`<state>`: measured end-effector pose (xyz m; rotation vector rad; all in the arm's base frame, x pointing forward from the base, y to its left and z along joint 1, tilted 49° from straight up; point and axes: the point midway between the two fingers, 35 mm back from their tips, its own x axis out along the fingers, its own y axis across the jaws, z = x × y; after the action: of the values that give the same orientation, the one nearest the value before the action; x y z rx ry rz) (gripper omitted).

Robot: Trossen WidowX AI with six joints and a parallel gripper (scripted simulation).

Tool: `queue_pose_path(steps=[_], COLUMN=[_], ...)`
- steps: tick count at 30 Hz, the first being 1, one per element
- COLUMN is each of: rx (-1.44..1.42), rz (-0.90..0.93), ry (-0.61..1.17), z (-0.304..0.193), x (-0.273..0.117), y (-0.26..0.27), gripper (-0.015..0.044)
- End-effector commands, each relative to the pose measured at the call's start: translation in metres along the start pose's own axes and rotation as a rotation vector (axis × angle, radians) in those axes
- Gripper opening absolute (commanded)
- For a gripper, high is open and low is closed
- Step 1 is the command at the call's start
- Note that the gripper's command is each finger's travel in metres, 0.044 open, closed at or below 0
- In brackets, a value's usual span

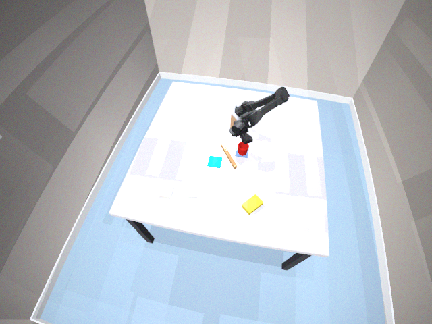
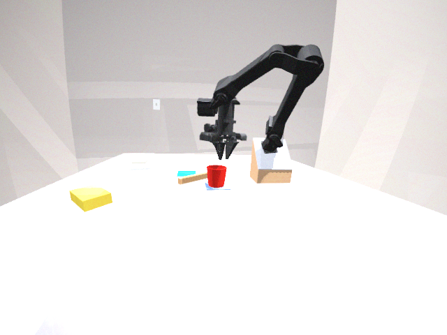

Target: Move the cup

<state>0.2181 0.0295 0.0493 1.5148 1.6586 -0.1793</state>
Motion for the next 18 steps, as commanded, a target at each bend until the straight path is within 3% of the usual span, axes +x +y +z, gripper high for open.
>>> queue_pose_path(steps=[1, 18], rx=[0.004, 0.004], rz=[0.001, -0.001], ry=[0.003, -0.001], z=[0.000, 0.002], x=[0.004, 0.032], y=[0.001, 0.002], gripper=[0.0148, 0.0148])
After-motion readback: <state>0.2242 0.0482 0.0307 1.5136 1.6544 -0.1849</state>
